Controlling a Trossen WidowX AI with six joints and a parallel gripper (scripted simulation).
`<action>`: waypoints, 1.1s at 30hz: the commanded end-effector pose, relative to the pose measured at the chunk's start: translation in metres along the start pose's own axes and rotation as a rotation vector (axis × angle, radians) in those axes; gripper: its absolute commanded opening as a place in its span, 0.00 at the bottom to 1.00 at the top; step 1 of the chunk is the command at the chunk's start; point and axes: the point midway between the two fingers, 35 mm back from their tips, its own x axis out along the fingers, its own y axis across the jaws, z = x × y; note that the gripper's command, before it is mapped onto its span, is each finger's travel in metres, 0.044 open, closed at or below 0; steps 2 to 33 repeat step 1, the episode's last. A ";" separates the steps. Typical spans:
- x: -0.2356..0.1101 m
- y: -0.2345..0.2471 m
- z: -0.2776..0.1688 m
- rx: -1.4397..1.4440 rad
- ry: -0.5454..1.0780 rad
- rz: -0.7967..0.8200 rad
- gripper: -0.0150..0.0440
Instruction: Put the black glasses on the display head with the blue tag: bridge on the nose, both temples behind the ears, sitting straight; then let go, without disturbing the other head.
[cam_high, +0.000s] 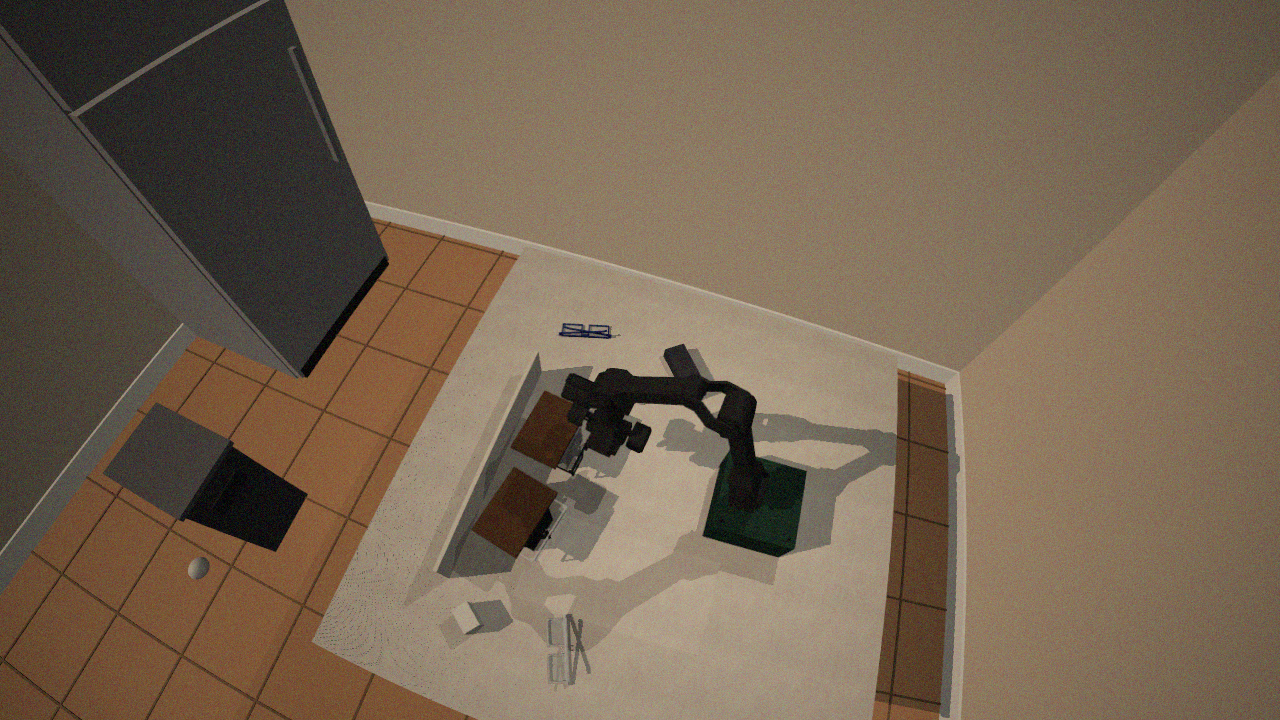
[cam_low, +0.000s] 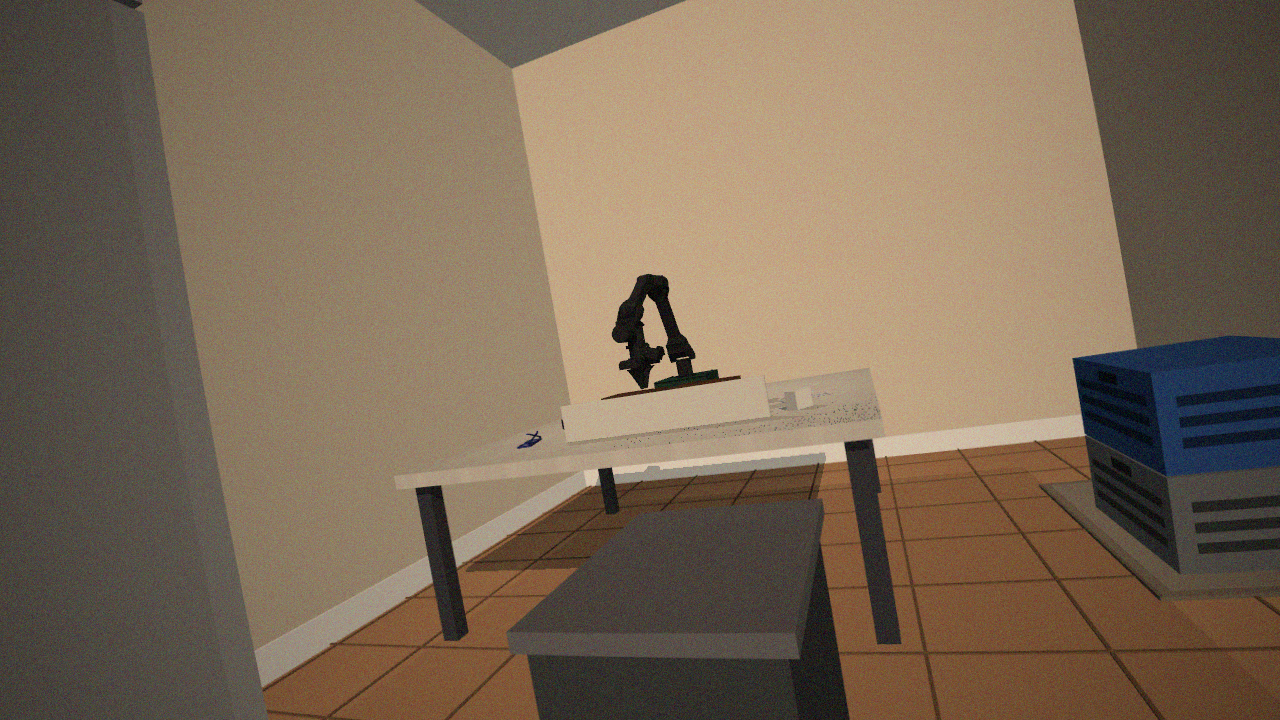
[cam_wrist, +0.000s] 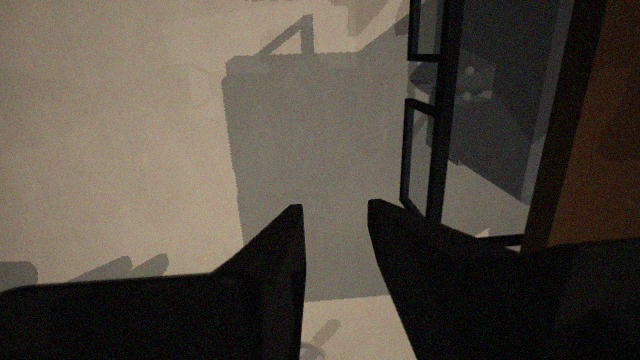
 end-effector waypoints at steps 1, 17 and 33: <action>-0.004 0.012 0.000 0.005 0.000 0.005 0.44; -0.004 0.012 0.000 0.005 0.000 0.005 0.44; -0.004 0.012 0.000 0.005 0.000 0.005 0.44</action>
